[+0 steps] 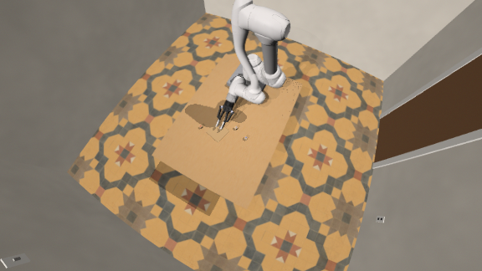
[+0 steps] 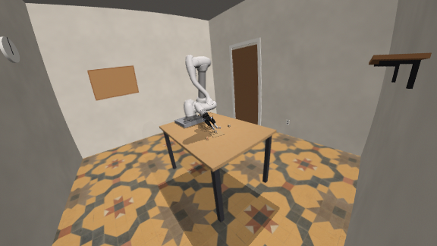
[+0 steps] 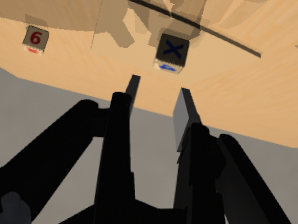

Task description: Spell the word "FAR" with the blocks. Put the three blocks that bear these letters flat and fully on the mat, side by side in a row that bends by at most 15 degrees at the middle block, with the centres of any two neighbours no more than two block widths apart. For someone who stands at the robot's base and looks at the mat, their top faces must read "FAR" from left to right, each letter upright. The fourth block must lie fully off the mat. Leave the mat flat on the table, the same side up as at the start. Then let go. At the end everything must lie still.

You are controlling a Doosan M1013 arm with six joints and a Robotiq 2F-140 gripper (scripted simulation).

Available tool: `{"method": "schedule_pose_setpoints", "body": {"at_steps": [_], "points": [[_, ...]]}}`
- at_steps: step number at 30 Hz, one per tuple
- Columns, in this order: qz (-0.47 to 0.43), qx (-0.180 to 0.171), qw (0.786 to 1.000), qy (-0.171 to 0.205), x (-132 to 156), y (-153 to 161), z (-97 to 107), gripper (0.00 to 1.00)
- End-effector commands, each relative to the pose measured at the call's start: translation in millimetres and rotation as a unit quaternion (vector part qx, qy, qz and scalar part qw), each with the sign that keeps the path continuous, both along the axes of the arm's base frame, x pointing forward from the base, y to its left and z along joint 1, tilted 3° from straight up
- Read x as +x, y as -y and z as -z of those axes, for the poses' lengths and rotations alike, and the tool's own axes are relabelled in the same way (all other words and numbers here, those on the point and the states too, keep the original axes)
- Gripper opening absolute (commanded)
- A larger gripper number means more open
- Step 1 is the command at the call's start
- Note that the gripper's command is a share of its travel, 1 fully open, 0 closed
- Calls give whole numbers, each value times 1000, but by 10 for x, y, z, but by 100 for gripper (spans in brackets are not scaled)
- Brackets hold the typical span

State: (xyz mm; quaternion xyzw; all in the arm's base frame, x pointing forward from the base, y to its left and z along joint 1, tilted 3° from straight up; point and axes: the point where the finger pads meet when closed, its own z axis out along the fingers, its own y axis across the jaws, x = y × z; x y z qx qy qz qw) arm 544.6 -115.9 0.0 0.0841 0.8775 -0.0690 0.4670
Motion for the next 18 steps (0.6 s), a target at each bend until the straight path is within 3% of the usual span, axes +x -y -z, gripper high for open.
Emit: {"method": "schedule_pose_setpoints", "body": {"at_steps": [1,11,16,18], "points": [[-1,2,1000,-1,-5,-23,-70,25],[-1,2,1000,-4,1,-24,-147,25],[0,11,999,-46,22,-20,-166,25],[0,11,999,-46,22,-20,-166,25]]}}
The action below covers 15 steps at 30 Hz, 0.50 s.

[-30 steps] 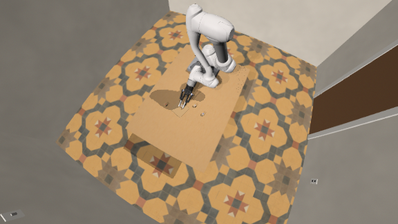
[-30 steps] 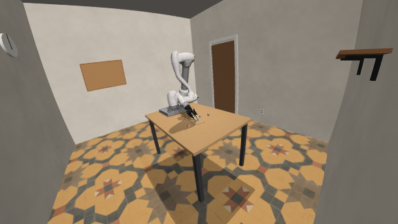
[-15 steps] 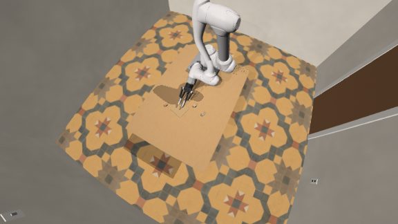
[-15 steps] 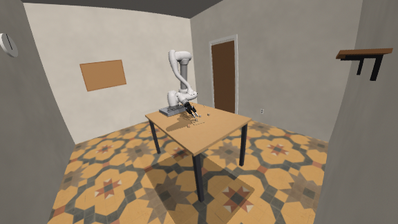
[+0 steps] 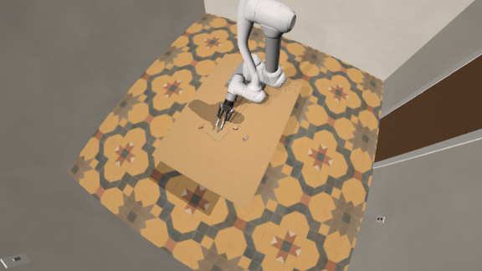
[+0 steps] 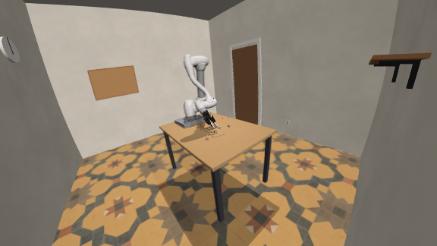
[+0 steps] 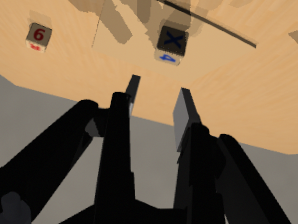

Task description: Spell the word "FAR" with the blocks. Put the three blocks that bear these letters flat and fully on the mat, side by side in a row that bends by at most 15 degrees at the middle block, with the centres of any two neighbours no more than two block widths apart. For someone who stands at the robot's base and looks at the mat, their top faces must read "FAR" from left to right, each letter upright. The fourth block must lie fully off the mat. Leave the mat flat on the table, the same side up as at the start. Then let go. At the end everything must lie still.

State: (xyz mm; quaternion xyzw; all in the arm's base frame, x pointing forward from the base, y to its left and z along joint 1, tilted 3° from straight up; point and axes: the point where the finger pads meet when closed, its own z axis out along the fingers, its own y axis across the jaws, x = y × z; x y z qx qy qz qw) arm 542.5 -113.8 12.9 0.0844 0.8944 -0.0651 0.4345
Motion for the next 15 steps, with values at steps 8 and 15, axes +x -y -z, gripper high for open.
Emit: {"method": "schedule_pose_setpoints", "body": {"at_steps": [8,15], "points": [[7,36,987,-159,90,26,-166,25],[12,60,960,-273,138,16,-262,25]]}}
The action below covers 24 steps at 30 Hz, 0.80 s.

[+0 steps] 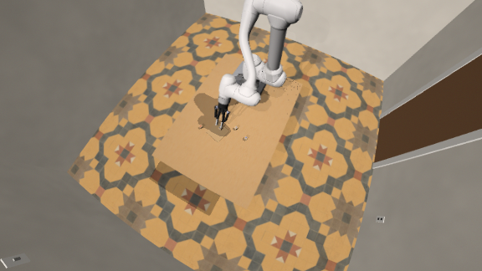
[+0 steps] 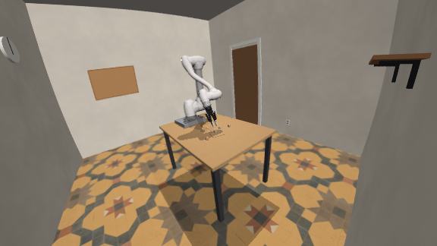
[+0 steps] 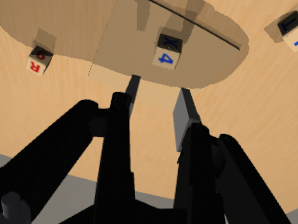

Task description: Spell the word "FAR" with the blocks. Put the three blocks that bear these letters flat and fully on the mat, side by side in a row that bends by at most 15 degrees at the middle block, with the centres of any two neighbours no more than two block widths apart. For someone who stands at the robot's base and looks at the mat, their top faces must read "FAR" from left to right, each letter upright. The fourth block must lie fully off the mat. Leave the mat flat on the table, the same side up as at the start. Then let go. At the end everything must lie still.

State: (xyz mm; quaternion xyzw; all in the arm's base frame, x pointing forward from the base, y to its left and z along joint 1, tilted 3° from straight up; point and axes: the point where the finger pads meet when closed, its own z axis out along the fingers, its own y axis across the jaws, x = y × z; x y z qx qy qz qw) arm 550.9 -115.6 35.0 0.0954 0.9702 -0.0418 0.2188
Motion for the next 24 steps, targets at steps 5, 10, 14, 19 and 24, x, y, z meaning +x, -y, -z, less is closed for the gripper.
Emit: {"method": "schedule_pose_setpoints", "body": {"at_steps": [5,10,14,19,24], "points": [[8,25,993,-119,74,-5,-97,25],[11,42,979,-199,95,-5,-162,25],[12,49,972,-231,106,-3,-193,25],[12,49,971,-232,107,-3,-195,100],[12,49,971,-232,107,-3,-195,100]]}}
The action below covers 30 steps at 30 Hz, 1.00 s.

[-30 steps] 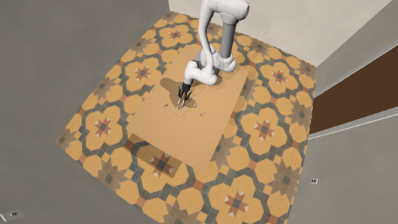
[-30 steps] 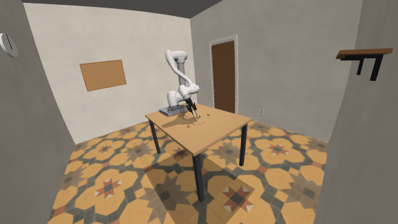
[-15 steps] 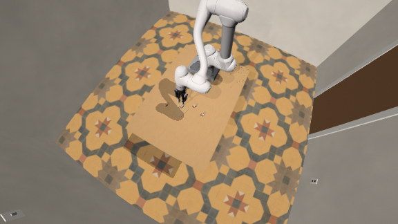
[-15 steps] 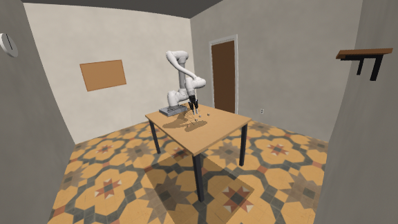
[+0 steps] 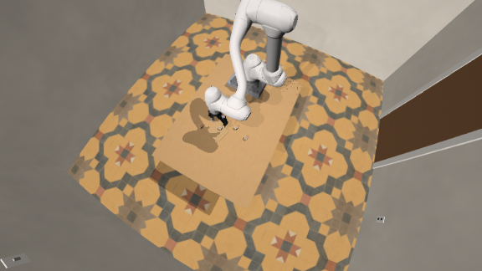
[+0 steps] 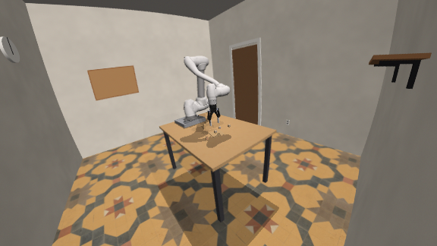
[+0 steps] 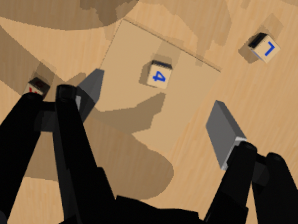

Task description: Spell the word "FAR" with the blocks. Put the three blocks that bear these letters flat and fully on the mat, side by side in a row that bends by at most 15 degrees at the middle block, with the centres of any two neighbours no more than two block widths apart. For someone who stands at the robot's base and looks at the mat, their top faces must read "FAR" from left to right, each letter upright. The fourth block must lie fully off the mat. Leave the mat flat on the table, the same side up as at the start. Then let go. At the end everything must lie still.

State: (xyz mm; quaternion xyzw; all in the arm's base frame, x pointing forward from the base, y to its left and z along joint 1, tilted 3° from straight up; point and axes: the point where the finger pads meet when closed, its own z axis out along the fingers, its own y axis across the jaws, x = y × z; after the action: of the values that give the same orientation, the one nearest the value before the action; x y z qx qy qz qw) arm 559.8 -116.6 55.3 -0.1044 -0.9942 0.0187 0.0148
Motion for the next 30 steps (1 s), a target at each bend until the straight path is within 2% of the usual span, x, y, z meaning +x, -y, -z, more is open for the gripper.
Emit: {"method": "schedule_pose_setpoints", "body": {"at_steps": [1,14,15,30], "points": [[1,1,1000,-3,18,-14,8,100],[6,1,1000,-3,6,-13,35,100],[6,1,1000,-3,6,-13,35,37],[6,1,1000,-3,6,-13,35,37]]}}
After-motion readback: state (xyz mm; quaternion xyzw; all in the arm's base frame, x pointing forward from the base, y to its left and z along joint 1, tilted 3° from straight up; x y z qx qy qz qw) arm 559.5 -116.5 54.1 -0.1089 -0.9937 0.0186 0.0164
